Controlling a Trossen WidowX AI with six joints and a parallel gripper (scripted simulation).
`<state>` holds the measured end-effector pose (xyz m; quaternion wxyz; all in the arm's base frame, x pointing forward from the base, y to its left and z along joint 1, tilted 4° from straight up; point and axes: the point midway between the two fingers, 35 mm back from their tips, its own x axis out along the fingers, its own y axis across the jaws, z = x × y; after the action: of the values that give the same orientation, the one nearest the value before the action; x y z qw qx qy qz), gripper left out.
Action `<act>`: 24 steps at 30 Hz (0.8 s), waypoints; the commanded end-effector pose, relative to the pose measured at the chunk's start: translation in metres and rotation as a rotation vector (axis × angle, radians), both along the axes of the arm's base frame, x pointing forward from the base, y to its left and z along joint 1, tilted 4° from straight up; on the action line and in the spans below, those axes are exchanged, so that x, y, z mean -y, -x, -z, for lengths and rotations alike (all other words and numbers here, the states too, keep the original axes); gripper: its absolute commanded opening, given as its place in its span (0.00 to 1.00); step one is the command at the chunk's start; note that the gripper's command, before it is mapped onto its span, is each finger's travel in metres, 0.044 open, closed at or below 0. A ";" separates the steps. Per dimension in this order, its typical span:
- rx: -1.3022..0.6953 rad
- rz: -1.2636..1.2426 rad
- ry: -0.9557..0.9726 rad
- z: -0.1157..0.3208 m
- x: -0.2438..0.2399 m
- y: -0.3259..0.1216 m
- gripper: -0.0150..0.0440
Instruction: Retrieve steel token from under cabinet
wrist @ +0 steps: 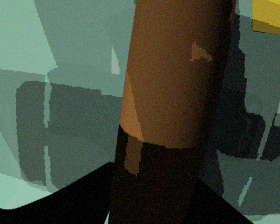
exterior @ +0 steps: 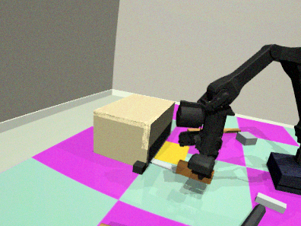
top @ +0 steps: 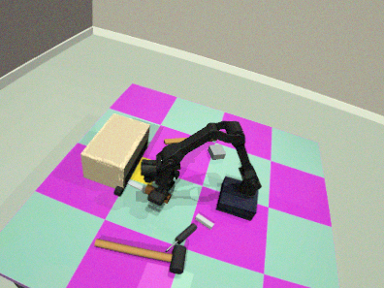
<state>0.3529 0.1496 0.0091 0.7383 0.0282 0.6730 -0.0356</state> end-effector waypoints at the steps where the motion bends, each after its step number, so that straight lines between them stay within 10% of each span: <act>1: 0.003 -0.003 -0.001 -0.001 0.001 -0.007 0.25; 24: 0.005 -0.003 -0.001 -0.004 0.004 -0.030 0.25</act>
<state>0.3775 0.1465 0.0120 0.7389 0.0283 0.6722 -0.0358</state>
